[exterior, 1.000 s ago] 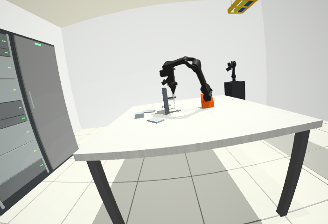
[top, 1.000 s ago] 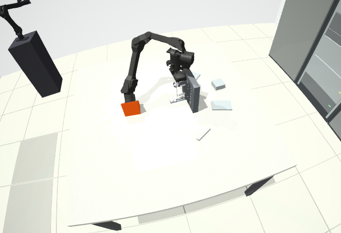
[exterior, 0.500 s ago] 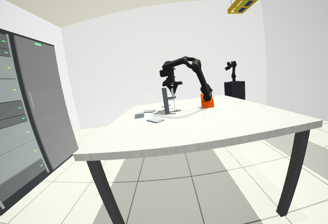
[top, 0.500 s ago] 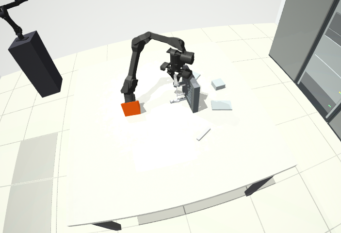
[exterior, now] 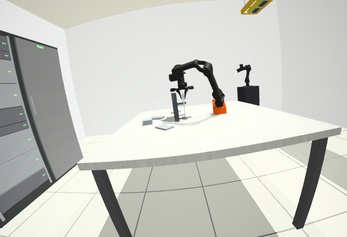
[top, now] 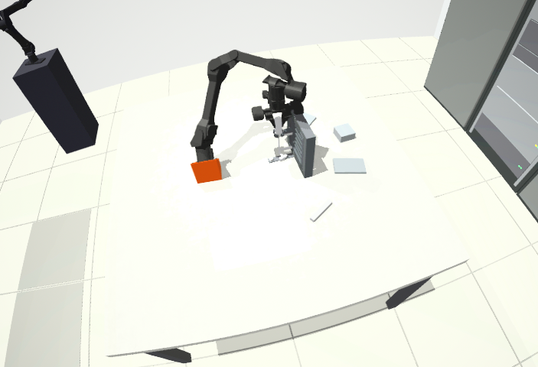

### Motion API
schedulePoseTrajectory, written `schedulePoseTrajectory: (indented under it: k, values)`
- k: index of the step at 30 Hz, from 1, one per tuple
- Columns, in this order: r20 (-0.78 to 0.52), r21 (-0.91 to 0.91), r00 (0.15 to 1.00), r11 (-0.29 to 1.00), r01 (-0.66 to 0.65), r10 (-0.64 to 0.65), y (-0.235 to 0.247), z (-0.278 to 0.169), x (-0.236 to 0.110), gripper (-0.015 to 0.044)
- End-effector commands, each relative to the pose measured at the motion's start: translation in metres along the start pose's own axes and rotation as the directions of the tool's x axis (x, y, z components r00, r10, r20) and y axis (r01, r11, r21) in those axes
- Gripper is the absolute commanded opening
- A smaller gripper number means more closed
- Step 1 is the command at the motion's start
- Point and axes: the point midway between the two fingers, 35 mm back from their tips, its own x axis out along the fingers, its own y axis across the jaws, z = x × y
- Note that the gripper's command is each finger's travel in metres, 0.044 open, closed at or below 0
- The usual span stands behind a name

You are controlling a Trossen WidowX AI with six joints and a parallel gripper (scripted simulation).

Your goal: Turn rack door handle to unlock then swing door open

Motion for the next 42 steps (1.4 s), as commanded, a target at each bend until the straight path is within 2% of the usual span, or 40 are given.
schedulePoseTrajectory:
  k: [1,7,29,39,42]
  values:
    - [0.002,-0.166,1.000,0.986,0.000,0.000,-0.0001,0.0001,0.0003,0.0022]
    - [0.002,-0.415,1.000,0.910,0.001,0.000,-0.0001,0.0001,0.0003,0.0022]
    - [0.002,-0.423,1.000,0.906,0.001,0.000,-0.0001,0.0001,0.0003,0.0022]
    - [0.002,-0.423,1.000,0.906,0.001,0.000,-0.0001,0.0001,0.0003,0.0284]
    - [0.002,-0.393,1.000,0.920,0.001,0.000,-0.0001,0.0001,0.0003,0.0294]
